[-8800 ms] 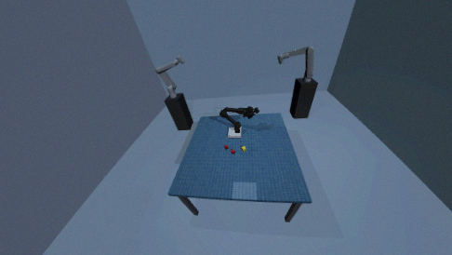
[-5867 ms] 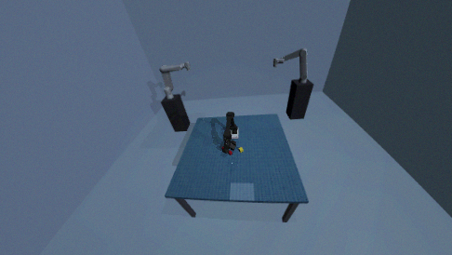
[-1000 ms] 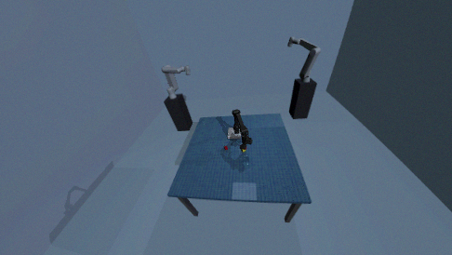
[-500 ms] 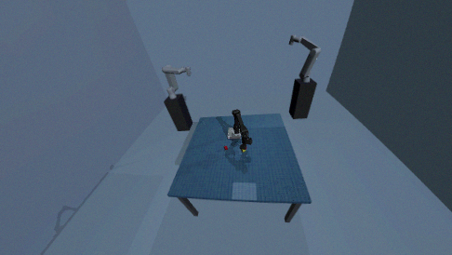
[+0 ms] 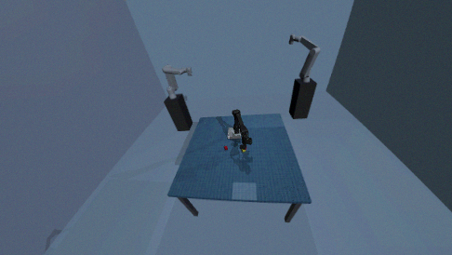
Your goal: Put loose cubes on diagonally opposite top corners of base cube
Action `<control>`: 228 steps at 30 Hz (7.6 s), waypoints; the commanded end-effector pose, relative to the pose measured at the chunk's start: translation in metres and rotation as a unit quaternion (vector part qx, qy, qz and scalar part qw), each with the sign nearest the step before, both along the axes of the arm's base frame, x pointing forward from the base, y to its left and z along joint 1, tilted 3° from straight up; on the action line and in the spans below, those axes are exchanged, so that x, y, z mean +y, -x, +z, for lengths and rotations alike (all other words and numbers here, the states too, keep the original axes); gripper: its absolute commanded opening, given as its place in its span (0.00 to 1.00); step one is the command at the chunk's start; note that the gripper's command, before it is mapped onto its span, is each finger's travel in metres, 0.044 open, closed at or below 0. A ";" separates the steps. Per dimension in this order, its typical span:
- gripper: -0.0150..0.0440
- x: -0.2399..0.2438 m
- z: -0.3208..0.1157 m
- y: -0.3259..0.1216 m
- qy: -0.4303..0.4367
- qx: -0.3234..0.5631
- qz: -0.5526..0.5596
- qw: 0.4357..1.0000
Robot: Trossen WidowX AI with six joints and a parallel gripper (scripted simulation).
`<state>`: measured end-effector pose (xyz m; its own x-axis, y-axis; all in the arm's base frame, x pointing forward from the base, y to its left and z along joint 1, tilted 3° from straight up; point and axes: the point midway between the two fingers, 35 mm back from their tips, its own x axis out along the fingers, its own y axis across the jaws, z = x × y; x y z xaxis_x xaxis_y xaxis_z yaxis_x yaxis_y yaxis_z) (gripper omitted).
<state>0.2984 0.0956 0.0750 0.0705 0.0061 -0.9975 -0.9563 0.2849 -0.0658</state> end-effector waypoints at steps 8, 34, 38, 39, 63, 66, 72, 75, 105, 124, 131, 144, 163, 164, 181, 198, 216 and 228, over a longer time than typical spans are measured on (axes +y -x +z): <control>0.60 0.000 0.015 0.001 0.000 -0.001 0.000 1.000; 0.70 -0.034 0.031 -0.002 -0.001 0.003 -0.055 0.998; 0.70 -0.067 0.036 -0.002 -0.003 0.004 -0.110 0.994; 0.70 -0.075 0.037 -0.002 -0.003 0.004 -0.124 0.992; 0.70 -0.231 0.061 0.049 -0.015 -0.001 -0.364 0.931; 0.70 -0.232 0.056 0.048 -0.015 -0.001 -0.365 0.931; 0.70 -0.233 0.005 0.045 -0.015 -0.001 -0.365 0.931; 0.70 -0.233 -0.001 0.045 -0.015 -0.001 -0.365 0.931; 0.70 -0.233 -0.047 0.042 -0.016 -0.001 -0.365 0.931; 0.43 -0.235 -0.029 0.040 -0.015 -0.001 -0.365 0.931; 0.43 -0.236 -0.007 0.039 -0.015 -0.001 -0.365 0.931; 0.43 -0.236 0.034 0.043 -0.015 -0.002 -0.365 0.931; 0.43 -0.214 0.062 0.039 -0.014 -0.001 -0.332 0.943; 0.43 -0.211 0.061 0.037 -0.014 -0.001 -0.327 0.945; 0.43 -0.157 0.061 0.020 -0.011 0.000 -0.240 0.971; 0.43 -0.102 0.060 0.013 -0.007 0.000 -0.145 0.989; 0.43 -0.044 0.058 0.016 0.001 -0.001 -0.033 0.999; 0.43 -0.042 0.032 0.016 0.001 -0.001 -0.028 1.000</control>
<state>0.2845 0.0542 0.1167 0.0838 0.0058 -0.9965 -0.9358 0.3442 -0.0767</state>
